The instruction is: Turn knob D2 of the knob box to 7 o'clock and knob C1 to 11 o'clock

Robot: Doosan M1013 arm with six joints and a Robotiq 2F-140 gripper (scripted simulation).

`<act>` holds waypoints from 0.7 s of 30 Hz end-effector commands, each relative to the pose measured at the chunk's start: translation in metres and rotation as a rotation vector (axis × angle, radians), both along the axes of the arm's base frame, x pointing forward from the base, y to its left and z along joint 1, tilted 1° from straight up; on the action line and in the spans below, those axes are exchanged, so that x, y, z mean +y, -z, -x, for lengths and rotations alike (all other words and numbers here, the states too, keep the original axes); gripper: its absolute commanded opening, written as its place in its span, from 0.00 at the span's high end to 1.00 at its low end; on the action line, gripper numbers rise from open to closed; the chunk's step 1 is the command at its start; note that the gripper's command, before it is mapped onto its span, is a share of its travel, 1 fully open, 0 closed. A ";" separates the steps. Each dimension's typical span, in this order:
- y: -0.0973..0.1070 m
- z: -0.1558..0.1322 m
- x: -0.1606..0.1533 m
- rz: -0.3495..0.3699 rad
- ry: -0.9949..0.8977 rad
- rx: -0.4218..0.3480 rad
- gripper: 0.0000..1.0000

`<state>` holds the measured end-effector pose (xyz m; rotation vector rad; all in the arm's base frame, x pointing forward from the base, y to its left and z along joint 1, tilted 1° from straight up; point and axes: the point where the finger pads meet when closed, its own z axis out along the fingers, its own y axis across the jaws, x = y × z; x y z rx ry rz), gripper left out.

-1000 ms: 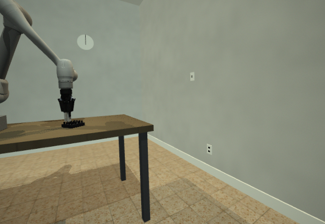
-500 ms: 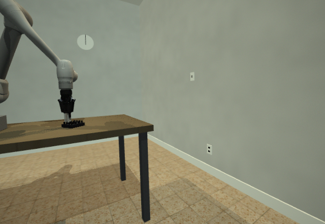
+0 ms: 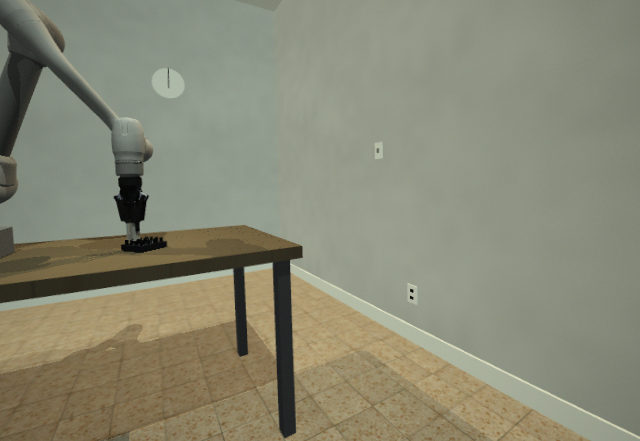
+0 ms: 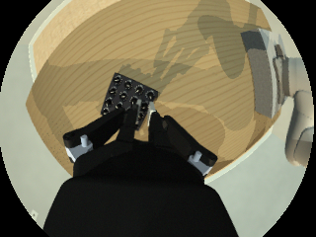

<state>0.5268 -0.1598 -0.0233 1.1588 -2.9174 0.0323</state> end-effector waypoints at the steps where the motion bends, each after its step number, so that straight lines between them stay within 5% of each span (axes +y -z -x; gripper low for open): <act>1: 0.003 0.002 -0.002 0.002 -0.001 0.003 0.88; 21: 0.003 0.002 -0.002 0.002 -0.001 0.003 0.95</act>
